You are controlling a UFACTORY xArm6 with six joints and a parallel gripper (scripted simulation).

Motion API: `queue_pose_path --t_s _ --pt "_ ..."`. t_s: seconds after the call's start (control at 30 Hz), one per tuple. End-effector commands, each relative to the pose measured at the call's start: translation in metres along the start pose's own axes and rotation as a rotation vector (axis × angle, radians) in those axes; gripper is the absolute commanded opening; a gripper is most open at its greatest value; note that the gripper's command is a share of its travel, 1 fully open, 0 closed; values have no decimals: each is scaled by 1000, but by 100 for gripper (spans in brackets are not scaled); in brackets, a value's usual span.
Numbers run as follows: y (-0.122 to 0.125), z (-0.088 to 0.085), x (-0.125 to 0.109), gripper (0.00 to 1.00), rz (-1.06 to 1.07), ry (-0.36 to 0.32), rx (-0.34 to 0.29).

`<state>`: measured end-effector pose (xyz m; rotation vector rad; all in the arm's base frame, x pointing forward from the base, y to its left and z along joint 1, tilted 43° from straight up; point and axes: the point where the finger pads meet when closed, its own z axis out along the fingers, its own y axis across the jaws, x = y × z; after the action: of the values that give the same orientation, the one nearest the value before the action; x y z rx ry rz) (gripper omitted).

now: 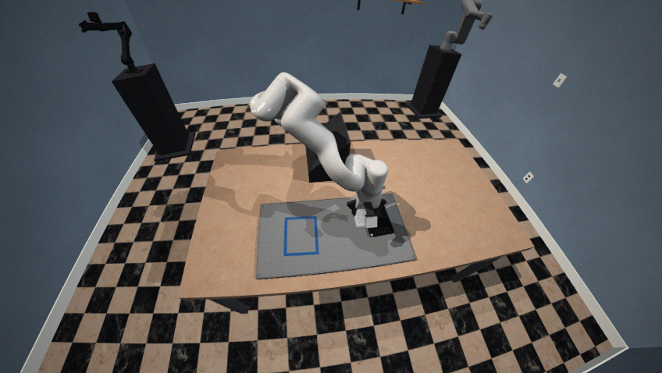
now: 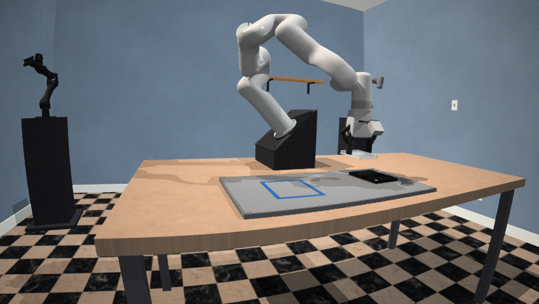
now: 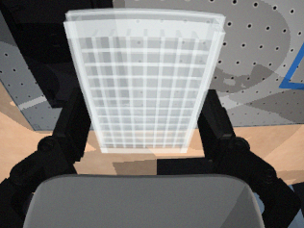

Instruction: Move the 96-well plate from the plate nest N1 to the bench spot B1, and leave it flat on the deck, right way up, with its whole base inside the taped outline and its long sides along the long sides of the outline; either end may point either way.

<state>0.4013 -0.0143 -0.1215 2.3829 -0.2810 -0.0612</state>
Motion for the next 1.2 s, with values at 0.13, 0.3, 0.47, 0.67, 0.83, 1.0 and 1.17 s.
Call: queue_pose_path --t_s 0.13,0.3,0.47,0.67,0.83,1.0,1.17 --pt "20 -1 4 0 1 4 3" --pt "37 0 7 0 1 4 3" --pt "53 0 9 0 1 4 3" --pt "67 1 11 0 1 4 3" --pt "83 1 13 0 1 4 2" --pt "100 2 15 0 1 4 2" --pt "110 2 17 0 1 4 2"
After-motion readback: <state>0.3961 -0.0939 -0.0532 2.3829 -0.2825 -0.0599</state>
